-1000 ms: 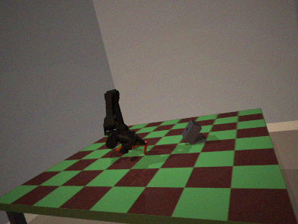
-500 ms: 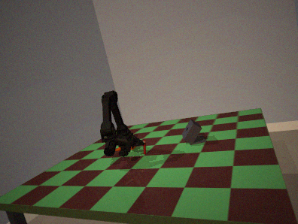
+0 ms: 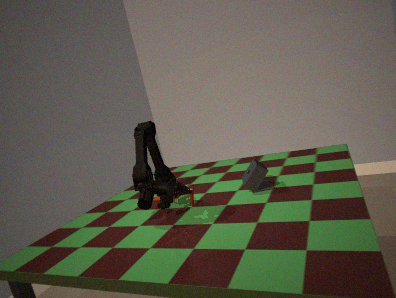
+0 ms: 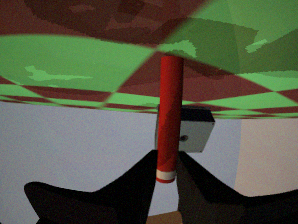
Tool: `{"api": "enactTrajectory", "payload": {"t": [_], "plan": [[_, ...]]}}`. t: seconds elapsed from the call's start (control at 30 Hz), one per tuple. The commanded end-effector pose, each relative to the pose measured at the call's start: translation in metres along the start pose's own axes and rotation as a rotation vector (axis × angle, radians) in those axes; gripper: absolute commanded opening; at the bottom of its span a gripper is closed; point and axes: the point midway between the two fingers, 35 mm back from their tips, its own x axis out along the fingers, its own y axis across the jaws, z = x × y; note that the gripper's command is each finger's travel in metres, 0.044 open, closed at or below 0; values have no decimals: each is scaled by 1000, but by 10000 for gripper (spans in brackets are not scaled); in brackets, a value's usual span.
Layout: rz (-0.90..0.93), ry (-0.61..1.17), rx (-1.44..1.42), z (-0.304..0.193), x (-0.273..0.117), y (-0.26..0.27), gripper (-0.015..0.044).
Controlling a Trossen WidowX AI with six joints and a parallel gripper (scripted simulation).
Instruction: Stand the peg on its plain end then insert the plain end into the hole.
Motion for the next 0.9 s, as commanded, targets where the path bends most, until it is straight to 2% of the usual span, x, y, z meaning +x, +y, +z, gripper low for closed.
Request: {"api": "enactTrajectory", "payload": {"t": [0.0,0.87], "plan": [[0,0,0,2,1,0,51],[5,5,1,6,-2,0,51]]}}
